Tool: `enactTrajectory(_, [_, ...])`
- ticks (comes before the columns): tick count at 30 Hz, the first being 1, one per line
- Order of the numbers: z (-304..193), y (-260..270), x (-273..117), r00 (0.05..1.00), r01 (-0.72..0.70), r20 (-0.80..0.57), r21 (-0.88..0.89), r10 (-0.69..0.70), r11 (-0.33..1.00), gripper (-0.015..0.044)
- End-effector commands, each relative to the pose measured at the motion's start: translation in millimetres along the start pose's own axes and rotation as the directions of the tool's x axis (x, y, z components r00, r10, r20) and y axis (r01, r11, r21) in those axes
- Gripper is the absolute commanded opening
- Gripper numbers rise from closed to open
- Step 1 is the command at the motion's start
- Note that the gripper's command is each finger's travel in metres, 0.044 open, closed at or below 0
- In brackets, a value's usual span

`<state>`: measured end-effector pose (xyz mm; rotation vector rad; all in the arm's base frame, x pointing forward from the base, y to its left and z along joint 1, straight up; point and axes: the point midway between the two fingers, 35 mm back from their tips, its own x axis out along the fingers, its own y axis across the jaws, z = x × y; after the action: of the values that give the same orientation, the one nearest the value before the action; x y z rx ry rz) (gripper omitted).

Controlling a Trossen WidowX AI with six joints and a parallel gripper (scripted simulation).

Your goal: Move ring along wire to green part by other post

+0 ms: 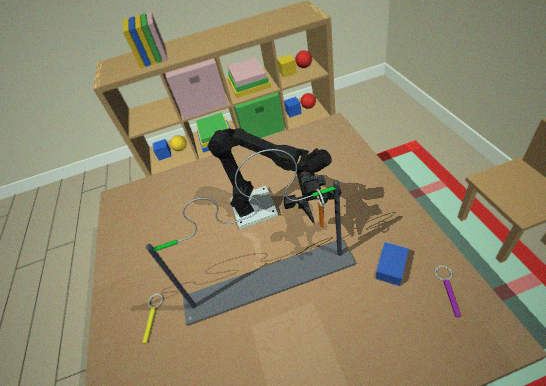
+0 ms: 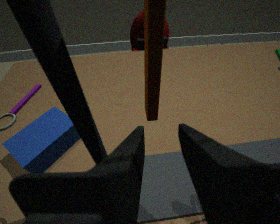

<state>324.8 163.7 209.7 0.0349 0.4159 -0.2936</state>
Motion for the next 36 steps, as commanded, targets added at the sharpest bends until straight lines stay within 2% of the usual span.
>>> enactTrajectory(1, [0.7, 1.0, -9.1, 1.000, 0.001, 0.002, 0.007, -0.001, 1.000, 0.0160])
enactTrajectory(10, [0.4, 0.1, -47.2, 1.000, 0.002, 0.004, 0.009, -0.002, 1.000, 0.0160])
enactTrajectory(33, [0.4, 0.0, -47.9, 1.000, 0.002, 0.004, 0.009, -0.002, 1.000, 0.0160])
enactTrajectory(36, [-2.0, 1.5, -65.7, 1.000, 0.001, -0.007, 0.004, -0.001, 1.000, 0.0239])
